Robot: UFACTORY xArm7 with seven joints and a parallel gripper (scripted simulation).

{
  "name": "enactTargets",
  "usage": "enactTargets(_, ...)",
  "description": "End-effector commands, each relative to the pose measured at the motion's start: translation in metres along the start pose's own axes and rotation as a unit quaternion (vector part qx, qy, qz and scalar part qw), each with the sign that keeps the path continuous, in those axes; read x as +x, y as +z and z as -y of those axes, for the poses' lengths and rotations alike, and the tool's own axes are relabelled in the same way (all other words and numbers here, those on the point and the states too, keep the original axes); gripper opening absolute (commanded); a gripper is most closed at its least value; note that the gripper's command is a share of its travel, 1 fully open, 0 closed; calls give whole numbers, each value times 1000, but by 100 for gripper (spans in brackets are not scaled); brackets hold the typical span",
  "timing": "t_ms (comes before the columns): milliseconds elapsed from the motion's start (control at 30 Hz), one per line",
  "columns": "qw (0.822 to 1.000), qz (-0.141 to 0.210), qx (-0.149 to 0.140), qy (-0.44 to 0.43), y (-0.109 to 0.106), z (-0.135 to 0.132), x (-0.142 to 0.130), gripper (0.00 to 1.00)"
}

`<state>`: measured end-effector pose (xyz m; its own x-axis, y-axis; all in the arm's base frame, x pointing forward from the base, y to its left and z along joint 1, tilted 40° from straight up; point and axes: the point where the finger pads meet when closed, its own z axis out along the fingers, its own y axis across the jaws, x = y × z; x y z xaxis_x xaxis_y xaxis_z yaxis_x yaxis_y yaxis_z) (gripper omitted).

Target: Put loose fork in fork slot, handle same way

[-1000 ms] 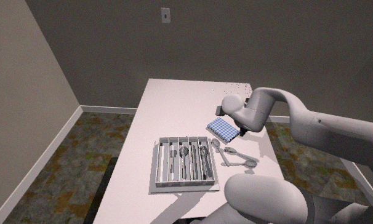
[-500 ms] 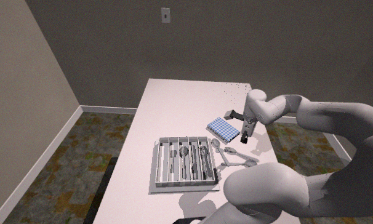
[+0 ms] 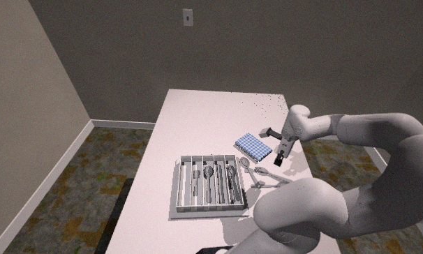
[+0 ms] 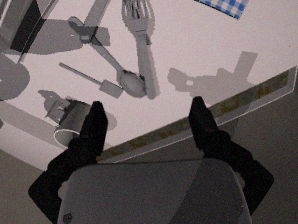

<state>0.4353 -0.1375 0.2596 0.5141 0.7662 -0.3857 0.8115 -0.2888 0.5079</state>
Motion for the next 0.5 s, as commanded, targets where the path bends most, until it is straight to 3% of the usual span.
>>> enactTargets(0,1000,-1,-1,0,-1,-1,0,100)
enactTargets(333,1000,-1,-1,0,0,-1,1,100)
enactTargets(467,1000,1,-1,-11,12,-2,6,100)
